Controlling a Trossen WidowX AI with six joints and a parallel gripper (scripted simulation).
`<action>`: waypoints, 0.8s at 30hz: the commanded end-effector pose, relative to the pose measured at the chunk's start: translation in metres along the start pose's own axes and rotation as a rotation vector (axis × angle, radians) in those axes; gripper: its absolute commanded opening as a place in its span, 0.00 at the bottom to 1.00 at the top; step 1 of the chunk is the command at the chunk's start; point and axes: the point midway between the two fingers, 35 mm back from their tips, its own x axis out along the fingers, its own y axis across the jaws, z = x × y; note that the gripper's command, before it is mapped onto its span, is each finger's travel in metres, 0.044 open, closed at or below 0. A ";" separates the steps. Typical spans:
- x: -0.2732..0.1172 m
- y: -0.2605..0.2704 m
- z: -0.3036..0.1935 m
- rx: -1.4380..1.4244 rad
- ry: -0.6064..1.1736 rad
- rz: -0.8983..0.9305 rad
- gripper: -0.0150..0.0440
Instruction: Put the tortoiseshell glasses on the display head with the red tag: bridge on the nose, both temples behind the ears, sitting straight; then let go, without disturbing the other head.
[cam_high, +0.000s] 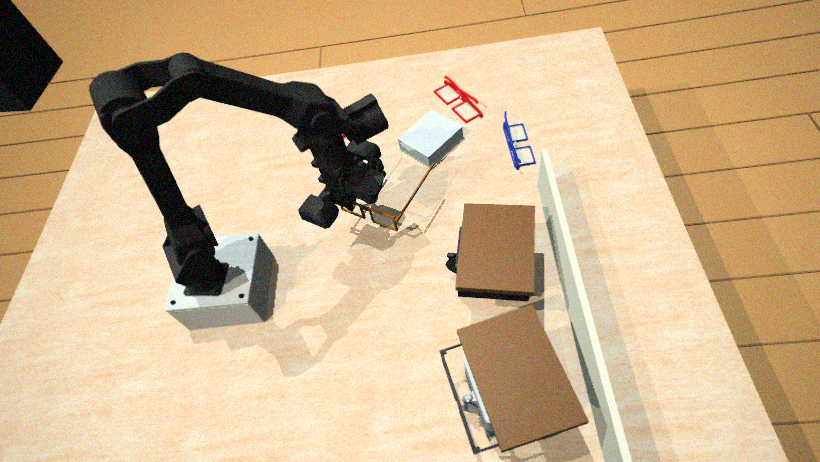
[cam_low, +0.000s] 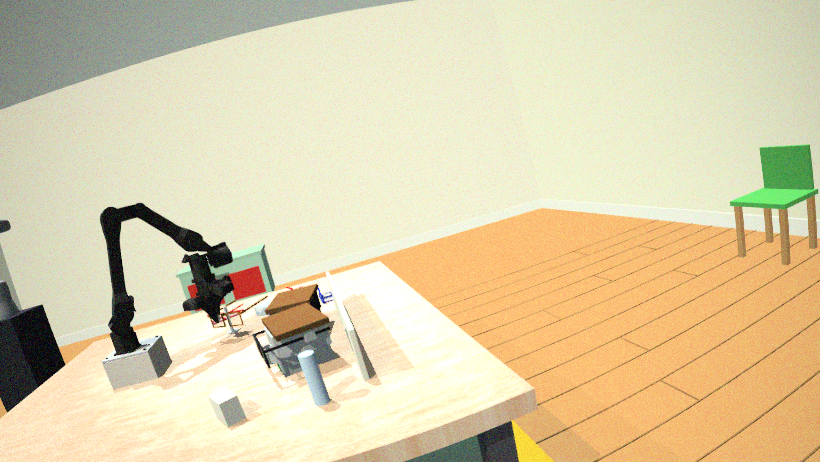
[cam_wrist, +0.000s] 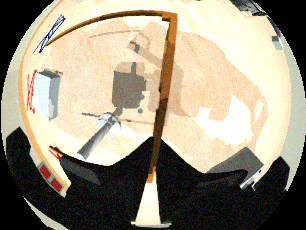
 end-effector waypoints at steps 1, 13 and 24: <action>-0.003 0.000 -0.003 0.000 0.000 -0.003 0.25; -0.059 0.000 -0.007 0.000 0.000 -0.003 0.25; -0.059 -0.017 0.018 -0.149 -0.002 -0.005 0.25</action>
